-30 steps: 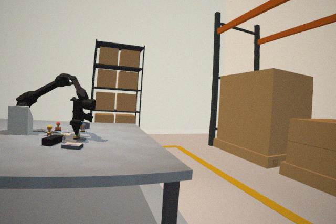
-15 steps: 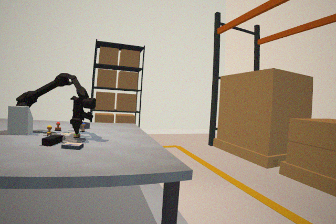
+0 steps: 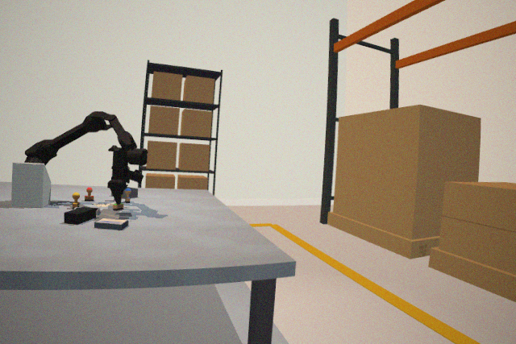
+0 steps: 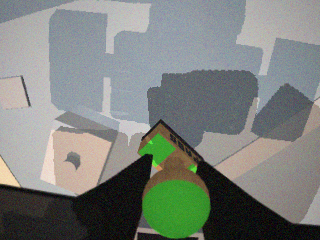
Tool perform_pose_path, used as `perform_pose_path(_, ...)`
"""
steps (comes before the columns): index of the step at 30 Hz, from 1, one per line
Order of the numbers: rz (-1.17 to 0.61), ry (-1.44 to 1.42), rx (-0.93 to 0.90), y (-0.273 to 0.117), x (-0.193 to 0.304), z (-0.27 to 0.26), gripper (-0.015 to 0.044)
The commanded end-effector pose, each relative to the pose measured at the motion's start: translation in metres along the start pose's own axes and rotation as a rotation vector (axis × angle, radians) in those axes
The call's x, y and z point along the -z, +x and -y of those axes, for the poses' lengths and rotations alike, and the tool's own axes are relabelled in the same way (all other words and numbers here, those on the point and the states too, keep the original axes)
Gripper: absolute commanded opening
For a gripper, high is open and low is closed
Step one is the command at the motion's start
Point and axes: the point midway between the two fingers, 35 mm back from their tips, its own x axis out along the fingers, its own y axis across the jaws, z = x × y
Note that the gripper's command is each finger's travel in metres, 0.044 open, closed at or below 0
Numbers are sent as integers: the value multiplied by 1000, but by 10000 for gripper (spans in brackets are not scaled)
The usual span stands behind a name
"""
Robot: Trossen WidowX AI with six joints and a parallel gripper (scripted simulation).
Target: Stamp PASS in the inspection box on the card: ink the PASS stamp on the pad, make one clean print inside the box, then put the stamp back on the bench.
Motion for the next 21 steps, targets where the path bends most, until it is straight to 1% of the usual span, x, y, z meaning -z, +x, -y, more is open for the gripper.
perform_pose_path(1, -2, -3, 3, -2, 0, 0, 0)
perform_pose_path(21, -2, -3, 4, -12, 0, 1, 0)
